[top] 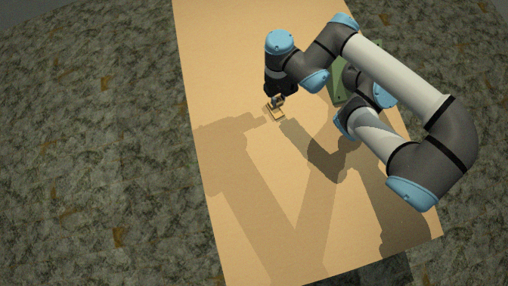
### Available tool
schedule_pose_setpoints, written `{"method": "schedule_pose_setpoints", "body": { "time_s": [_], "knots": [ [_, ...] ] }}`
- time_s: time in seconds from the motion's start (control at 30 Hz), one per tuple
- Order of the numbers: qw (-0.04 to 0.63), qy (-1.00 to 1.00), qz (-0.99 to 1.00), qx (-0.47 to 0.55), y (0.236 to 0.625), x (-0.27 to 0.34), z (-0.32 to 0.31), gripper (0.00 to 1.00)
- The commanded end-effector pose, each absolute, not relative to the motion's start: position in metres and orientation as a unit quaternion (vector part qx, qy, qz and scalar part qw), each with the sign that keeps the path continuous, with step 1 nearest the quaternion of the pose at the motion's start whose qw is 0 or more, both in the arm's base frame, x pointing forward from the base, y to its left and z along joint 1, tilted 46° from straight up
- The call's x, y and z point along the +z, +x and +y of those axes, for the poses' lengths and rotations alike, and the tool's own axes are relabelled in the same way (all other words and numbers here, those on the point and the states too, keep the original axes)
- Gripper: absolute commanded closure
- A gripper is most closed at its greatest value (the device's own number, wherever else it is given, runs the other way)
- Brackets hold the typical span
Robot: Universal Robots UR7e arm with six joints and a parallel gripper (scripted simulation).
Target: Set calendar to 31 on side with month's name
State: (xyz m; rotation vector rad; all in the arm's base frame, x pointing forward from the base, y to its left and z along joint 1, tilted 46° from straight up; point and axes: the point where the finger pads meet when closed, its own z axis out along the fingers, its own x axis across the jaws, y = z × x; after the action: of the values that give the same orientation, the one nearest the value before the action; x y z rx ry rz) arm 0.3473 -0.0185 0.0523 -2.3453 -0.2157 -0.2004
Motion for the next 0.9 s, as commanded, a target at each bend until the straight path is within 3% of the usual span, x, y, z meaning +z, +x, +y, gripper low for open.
{"method": "schedule_pose_setpoints", "body": {
  "time_s": [0.0, 0.87],
  "knots": [
    [0.381, -0.917, -0.085, -0.077, 0.3444, 0.0663, -0.0316, 0.4],
    [0.386, -0.921, -0.029, -0.053, 0.3479, 0.0602, -0.0373, 0.4]
  ]
}}
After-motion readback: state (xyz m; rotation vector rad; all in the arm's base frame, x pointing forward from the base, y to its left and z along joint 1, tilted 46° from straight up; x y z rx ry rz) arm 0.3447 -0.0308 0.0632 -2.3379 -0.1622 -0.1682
